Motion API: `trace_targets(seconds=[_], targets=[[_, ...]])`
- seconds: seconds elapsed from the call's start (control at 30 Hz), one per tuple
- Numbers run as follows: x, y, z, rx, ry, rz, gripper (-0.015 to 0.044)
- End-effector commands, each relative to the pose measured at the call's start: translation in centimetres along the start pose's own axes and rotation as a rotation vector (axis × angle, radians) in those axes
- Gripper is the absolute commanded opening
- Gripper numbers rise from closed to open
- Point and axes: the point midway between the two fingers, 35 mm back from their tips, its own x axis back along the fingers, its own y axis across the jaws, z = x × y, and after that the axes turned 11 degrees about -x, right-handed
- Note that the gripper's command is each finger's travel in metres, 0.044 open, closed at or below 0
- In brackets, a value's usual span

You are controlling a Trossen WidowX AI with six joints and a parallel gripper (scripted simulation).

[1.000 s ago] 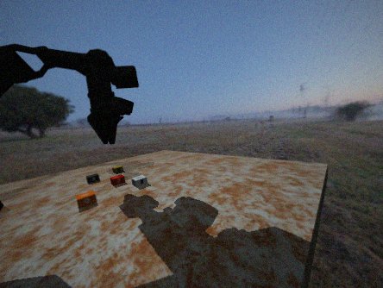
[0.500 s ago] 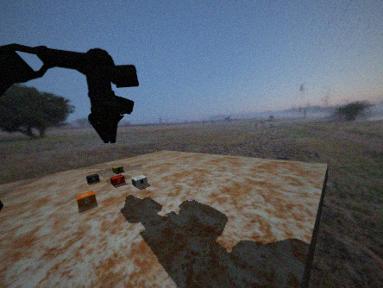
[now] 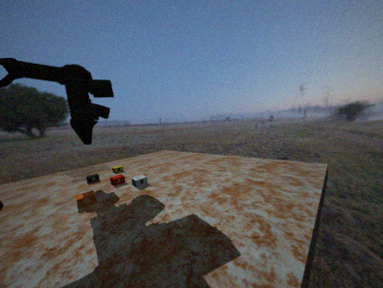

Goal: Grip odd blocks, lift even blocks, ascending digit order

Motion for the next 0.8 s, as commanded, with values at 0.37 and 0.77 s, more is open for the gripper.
trace_targets(seconds=[0.37, 0.77], targets=[[0.0, 0.2, 0.5, -0.014, 0.001, -0.006, 0.04], [0.2, 4.2, -5.4, -0.012, -0.002, -0.006, 0.04]])
